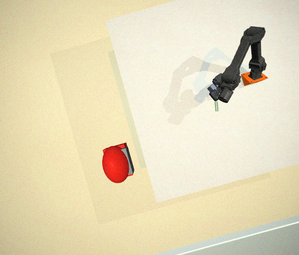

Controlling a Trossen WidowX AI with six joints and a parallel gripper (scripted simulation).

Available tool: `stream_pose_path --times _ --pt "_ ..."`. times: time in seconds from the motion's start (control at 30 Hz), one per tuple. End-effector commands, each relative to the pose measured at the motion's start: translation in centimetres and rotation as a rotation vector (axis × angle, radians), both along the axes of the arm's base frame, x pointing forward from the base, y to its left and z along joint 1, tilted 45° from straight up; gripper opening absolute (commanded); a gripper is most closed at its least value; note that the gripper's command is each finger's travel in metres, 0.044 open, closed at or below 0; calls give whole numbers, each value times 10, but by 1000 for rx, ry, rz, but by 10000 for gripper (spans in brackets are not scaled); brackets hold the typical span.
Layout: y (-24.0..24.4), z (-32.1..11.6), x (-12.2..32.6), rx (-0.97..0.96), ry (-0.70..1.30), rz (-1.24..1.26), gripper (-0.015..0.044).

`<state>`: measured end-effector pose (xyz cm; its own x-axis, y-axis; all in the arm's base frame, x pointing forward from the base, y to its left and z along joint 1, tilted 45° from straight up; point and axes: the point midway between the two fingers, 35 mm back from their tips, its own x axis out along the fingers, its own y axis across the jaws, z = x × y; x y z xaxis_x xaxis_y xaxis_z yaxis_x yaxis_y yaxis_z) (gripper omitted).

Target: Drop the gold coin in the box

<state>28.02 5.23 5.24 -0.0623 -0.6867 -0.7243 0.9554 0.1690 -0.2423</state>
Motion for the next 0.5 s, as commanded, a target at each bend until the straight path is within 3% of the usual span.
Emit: stream_pose_path --times 0.0,0.47 --pt "-10 6 -6 -9 9 2 0" --pt "-8 6 -5 -2 0 -1 0"
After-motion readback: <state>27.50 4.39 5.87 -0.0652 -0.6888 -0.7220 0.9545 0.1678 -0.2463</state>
